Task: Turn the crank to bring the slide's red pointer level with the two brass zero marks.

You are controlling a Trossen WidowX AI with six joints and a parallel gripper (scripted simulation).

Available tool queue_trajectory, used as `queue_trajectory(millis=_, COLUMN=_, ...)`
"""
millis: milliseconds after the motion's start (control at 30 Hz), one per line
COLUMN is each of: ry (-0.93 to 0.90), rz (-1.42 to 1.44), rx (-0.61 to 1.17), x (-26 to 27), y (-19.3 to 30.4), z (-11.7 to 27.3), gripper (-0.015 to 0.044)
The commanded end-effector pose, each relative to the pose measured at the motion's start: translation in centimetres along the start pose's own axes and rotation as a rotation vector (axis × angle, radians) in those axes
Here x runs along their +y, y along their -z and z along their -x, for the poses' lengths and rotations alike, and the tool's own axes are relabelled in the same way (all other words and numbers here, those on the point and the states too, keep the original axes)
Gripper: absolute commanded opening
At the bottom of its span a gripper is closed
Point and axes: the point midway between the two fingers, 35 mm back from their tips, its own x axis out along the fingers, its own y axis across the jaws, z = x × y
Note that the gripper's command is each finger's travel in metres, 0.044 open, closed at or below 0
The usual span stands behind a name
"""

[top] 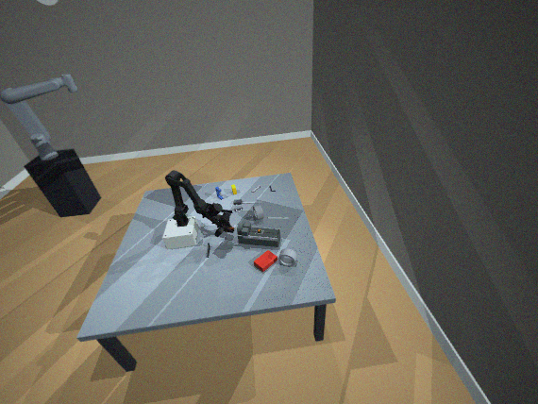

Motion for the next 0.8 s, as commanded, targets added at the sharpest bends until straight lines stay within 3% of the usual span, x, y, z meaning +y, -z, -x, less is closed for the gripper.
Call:
queue_trajectory(millis=0, ry=0.010, rz=-0.003, rx=0.005, x=-0.6, y=0.5, z=-0.5, gripper=0.0000)
queue_trajectory(millis=767, ry=0.010, rz=-0.003, rx=0.006, x=-0.2, y=2.8, z=-2.7, gripper=0.0000)
